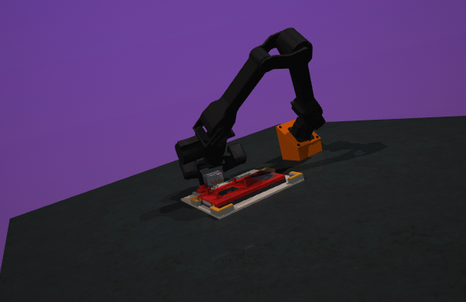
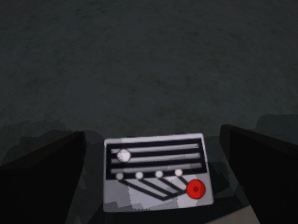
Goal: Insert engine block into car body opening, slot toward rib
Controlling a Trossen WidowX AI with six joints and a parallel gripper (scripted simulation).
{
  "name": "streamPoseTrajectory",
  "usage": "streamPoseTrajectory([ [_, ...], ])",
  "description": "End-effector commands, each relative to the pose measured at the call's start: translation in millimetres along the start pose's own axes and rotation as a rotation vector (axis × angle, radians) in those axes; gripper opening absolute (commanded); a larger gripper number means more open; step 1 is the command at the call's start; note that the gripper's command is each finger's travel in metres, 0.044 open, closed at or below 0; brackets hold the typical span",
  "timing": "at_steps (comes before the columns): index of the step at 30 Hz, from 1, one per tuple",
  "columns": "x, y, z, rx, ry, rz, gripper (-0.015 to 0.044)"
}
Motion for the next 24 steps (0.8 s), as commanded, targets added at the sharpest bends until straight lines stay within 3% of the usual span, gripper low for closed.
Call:
streamPoseTrajectory([
  [1, -0.4, -0.1, -0.1, -0.003, 0.000, 0.000, 0.0440],
  [7, -2.9, 0.4, 0.4, -0.013, 0.002, -0.003, 0.0440],
  [17, -44.1, 2.2, 4.6, -0.029, 0.005, -0.008, 0.0440],
  [24, -41.2, 2.4, 4.4, -0.026, 0.000, -0.009, 0.0440],
])
Point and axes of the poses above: the point midway between the two fingers, 35 mm back from their tips, its own x axis out along the fingers, its own y axis across the jaws, z = x × y, the point moved 10 cm from there along -x, back along the fingers, and after that the axes turned 6 degrees about x, right-handed, at the moved point
